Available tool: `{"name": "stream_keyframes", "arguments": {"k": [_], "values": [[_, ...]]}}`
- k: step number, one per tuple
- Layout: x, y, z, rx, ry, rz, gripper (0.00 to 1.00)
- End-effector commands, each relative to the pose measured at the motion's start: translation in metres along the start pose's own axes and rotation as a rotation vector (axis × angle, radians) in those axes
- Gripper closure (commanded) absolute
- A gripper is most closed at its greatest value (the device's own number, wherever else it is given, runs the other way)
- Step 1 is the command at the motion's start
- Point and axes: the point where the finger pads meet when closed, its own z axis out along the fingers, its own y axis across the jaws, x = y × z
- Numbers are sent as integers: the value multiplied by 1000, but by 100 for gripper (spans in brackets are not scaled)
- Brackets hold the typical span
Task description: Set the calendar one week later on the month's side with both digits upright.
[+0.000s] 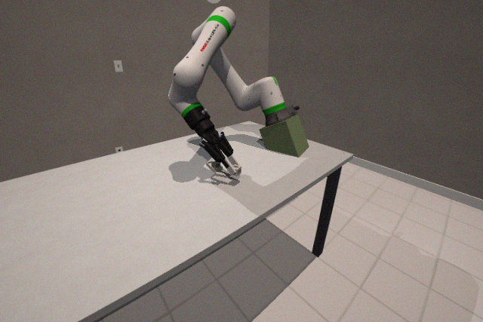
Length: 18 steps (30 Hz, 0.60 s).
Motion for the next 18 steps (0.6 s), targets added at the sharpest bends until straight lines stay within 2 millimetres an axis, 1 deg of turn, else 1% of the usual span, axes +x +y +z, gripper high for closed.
{"name": "stream_keyframes", "arguments": {"k": [1, 12, 18], "values": [[4, 0, 4, 0, 0, 0, 83], [16, 0, 16, 0, 0, 0, 83], [19, 0, 19, 0, 0, 0, 83]]}}
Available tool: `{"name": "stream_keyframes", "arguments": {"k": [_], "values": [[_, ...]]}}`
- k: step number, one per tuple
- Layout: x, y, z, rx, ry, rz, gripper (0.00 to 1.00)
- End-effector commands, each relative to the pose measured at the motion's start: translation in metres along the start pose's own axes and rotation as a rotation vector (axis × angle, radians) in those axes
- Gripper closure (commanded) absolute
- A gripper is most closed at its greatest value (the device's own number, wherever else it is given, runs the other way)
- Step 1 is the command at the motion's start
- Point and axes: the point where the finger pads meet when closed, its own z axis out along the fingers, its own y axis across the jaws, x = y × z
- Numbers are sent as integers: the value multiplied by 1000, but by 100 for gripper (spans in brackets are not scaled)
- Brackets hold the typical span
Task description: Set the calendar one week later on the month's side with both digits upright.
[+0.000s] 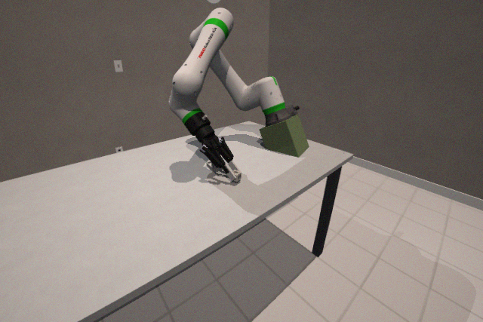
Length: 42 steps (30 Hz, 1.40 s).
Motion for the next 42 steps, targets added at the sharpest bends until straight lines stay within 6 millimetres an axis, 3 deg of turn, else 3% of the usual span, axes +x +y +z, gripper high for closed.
{"name": "stream_keyframes", "arguments": {"k": [1, 42], "values": [[2, 0, 2, 0, 0, 0, 83], [6, 0, 6, 0, 0, 0, 83]]}}
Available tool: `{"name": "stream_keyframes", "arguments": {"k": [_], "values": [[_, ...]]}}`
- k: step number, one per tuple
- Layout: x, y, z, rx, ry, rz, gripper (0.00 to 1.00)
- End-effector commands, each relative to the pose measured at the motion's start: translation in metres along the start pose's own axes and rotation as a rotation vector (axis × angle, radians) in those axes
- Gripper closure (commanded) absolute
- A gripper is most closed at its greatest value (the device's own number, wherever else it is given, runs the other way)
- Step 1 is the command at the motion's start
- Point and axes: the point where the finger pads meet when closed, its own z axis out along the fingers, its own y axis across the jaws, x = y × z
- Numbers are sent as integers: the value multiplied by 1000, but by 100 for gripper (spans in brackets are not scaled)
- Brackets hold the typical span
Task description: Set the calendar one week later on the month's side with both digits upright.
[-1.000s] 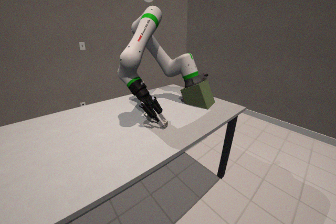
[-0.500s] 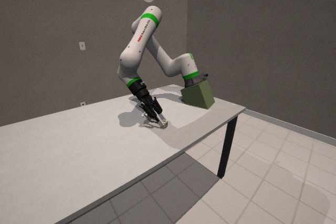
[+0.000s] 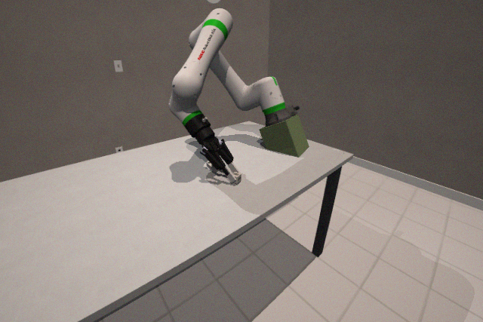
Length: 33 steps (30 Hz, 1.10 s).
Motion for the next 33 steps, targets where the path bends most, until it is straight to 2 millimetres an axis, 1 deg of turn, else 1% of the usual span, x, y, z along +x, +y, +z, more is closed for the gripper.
{"name": "stream_keyframes", "arguments": {"k": [1, 33], "values": [[0, 0, 0, 0, 0, 0, 83], [4, 0, 4, 0, 0, 0, 83]]}}
